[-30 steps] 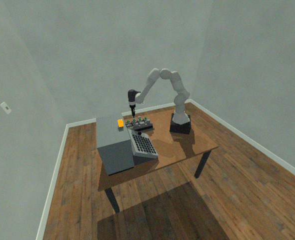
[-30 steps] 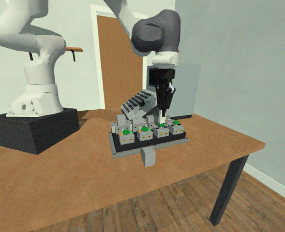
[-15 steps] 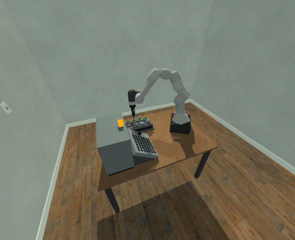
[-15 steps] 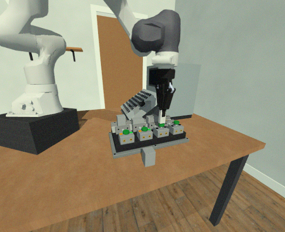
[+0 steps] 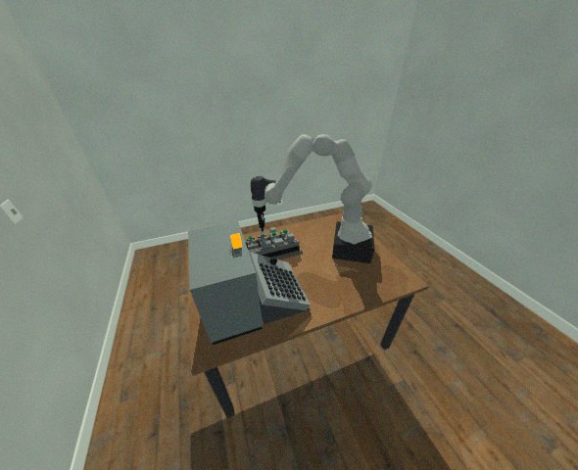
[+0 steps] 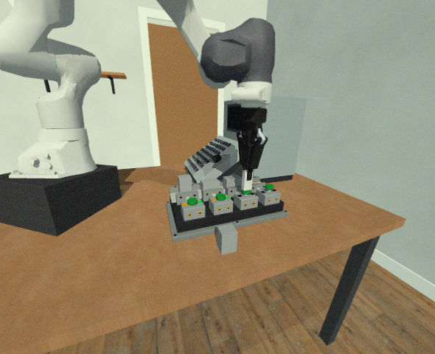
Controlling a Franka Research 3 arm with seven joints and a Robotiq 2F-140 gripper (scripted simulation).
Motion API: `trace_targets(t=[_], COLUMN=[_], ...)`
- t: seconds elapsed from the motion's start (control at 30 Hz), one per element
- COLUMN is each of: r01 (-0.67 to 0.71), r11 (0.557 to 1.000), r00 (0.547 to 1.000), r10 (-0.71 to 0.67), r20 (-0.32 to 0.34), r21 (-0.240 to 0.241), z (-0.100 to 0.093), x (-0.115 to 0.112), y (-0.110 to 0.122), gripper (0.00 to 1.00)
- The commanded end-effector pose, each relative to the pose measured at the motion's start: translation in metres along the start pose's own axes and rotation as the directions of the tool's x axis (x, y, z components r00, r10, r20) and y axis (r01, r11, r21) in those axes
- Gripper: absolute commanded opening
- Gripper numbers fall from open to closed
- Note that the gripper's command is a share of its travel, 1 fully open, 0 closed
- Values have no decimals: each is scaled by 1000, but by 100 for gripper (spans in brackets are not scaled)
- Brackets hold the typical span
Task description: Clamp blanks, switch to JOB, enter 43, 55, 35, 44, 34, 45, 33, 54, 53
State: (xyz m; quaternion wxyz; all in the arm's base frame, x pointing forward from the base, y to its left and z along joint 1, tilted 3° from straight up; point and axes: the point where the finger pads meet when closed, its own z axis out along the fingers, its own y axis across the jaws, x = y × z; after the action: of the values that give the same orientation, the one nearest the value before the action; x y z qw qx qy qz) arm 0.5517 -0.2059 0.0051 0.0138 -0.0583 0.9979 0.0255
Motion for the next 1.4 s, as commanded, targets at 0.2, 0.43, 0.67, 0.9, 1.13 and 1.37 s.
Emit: trace_targets(t=[0.2,0.43,0.67,0.9,1.13,1.37], r01=[-9,-9,-9,-9,-9,-9], r11=[1000,1000,1000,1000,1000,1000], r00=[1000,1000,1000,1000,1000,1000], r10=[9,9,9,9,9,9], r20=[3,3,3,3,3,3], r21=[0,0,0,0,0,0], z=[8,9,9,9,8,4], x=[-1,-1,-1,-1,-1,-1], y=[0,0,0,0,0,0], gripper=[0,0,0,0,0,0])
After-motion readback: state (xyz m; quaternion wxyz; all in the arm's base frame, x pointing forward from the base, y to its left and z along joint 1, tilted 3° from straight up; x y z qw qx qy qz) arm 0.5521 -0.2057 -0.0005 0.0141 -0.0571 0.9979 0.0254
